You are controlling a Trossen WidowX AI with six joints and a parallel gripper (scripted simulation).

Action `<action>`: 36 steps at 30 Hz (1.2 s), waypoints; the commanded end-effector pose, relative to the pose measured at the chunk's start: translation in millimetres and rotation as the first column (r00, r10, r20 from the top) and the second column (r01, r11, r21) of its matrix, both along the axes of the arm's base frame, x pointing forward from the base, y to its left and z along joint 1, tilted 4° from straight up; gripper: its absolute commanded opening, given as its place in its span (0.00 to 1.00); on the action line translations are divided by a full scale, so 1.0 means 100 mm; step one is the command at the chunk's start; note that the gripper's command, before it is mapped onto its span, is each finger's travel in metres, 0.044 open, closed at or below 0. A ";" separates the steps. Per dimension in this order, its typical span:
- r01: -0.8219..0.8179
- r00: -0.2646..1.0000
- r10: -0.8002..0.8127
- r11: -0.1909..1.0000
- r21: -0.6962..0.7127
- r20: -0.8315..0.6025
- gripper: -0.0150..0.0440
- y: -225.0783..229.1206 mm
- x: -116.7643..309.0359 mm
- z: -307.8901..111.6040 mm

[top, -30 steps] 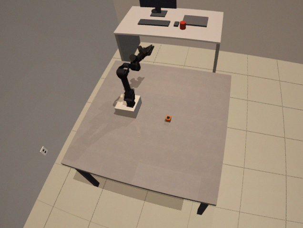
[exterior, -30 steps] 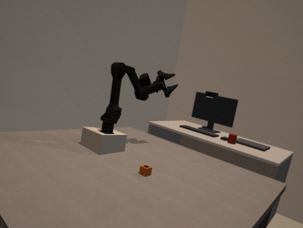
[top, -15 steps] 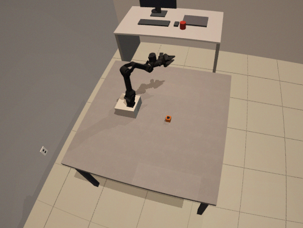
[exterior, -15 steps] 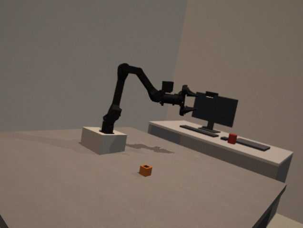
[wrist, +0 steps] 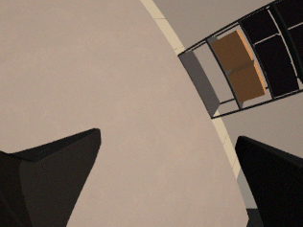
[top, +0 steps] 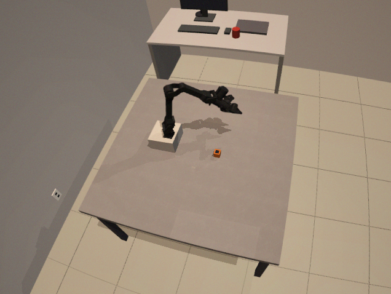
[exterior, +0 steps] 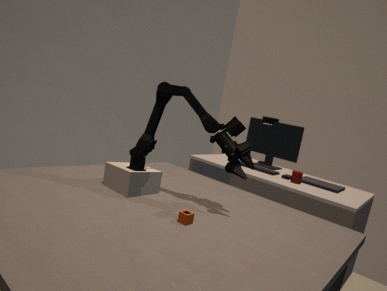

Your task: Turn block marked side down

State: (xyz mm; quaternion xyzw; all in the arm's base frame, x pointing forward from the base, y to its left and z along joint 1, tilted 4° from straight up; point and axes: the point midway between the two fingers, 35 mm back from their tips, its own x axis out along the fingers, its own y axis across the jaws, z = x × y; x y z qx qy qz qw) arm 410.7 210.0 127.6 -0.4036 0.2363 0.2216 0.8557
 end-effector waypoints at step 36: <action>0.772 0.250 -0.518 0.617 -0.154 -0.818 1.00 -2.20 -0.63 -1.46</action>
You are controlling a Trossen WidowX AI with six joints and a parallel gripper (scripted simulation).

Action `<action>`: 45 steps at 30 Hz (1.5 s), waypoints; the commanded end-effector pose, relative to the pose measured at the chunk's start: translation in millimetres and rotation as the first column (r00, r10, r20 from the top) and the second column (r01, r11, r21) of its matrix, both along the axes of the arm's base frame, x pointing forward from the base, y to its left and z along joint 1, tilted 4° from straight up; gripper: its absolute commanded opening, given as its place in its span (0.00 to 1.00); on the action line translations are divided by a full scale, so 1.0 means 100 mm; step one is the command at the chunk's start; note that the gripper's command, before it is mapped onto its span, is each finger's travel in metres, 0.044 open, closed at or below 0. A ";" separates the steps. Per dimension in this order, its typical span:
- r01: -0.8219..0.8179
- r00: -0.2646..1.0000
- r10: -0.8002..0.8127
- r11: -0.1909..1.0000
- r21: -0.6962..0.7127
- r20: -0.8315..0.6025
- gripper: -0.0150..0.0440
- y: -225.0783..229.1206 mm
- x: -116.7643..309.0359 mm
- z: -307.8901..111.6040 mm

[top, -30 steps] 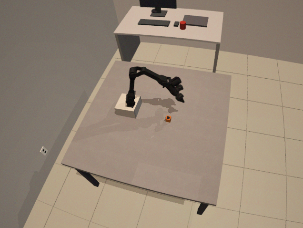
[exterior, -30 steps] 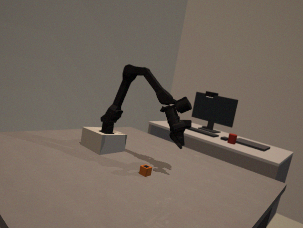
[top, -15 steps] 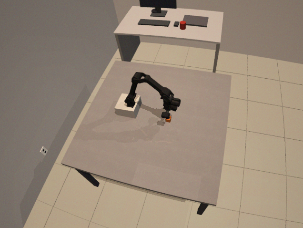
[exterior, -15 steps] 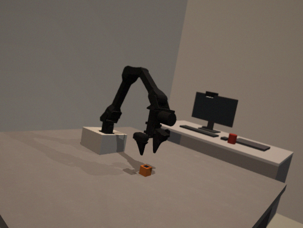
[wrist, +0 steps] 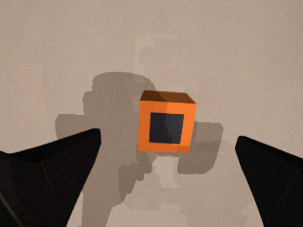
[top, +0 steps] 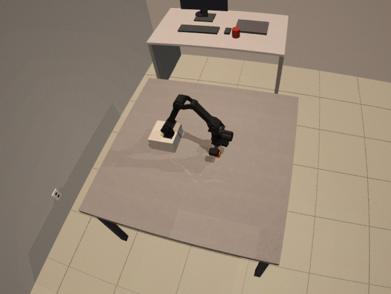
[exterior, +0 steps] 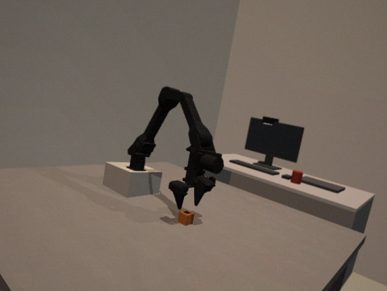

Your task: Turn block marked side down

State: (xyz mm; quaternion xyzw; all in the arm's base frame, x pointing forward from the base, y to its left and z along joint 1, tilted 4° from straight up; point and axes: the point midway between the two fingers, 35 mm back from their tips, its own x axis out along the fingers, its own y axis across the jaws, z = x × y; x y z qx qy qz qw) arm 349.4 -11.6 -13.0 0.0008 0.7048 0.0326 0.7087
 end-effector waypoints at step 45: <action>0.004 1.000 -0.004 1.000 0.006 -0.003 0.44 0.03 -0.02 -0.38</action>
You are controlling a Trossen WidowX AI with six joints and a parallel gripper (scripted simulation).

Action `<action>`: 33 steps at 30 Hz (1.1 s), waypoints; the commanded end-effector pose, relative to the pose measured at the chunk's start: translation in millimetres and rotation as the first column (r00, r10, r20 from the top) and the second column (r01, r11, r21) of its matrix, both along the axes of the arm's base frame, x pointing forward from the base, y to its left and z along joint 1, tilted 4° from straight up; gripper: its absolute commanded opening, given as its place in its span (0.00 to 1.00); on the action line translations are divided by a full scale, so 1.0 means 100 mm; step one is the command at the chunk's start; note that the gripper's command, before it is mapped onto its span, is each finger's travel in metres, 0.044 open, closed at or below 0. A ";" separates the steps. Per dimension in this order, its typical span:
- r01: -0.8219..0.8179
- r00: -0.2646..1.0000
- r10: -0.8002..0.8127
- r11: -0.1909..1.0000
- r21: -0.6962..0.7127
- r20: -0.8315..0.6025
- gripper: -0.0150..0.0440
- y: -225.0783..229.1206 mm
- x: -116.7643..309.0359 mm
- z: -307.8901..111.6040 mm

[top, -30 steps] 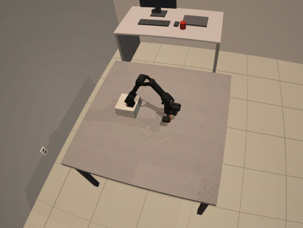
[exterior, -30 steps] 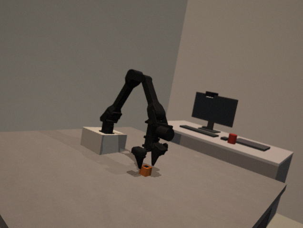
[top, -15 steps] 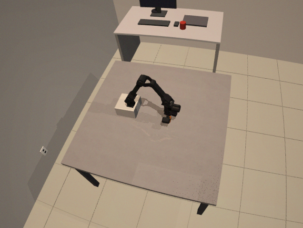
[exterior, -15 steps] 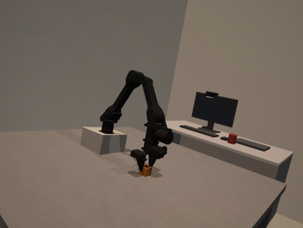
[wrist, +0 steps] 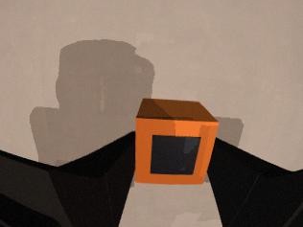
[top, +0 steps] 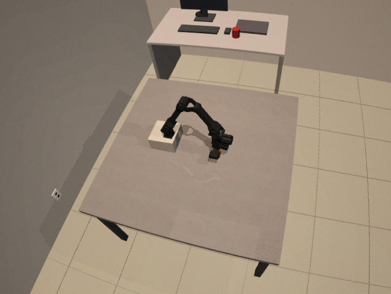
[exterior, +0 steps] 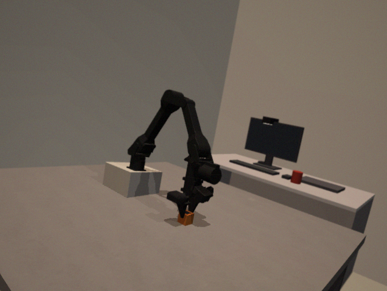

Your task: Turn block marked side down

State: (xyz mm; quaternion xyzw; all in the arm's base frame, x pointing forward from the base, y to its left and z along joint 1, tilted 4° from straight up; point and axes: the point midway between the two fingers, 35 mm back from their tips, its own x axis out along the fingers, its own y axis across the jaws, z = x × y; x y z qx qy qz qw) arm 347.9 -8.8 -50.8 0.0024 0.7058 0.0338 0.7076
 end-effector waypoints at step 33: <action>0.021 0.960 -0.025 1.000 0.018 0.279 0.25 -0.01 0.02 0.17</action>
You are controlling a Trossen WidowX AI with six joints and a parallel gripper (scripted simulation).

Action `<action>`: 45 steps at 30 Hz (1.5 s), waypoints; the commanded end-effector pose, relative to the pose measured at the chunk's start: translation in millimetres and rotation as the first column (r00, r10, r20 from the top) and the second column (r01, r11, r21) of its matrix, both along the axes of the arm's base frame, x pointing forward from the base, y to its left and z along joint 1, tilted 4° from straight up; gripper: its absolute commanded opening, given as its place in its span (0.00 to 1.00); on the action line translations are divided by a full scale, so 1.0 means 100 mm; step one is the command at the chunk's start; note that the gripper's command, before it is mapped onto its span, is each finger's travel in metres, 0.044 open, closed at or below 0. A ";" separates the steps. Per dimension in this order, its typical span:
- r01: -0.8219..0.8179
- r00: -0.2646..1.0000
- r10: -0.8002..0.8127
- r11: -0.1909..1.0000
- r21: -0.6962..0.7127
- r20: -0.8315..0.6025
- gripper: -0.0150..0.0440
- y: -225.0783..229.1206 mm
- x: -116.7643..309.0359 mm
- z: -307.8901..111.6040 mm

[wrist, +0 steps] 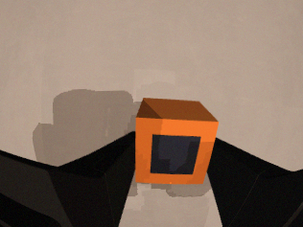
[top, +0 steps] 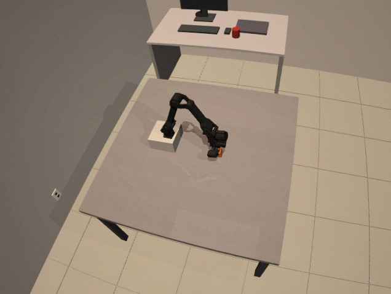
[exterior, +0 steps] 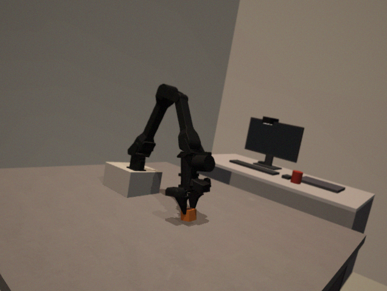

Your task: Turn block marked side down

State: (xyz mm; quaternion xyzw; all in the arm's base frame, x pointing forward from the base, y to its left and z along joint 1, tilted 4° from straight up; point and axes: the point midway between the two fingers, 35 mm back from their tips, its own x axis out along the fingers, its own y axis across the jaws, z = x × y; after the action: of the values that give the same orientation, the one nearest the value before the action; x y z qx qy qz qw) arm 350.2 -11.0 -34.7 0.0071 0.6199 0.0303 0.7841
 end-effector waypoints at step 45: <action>0.020 0.813 -0.033 0.999 0.029 0.581 0.25 0.01 0.01 -0.35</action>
State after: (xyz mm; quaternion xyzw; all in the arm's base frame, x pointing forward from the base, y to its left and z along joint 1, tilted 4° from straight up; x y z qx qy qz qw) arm 358.4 -11.8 -60.6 0.0100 0.3553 0.0258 0.9343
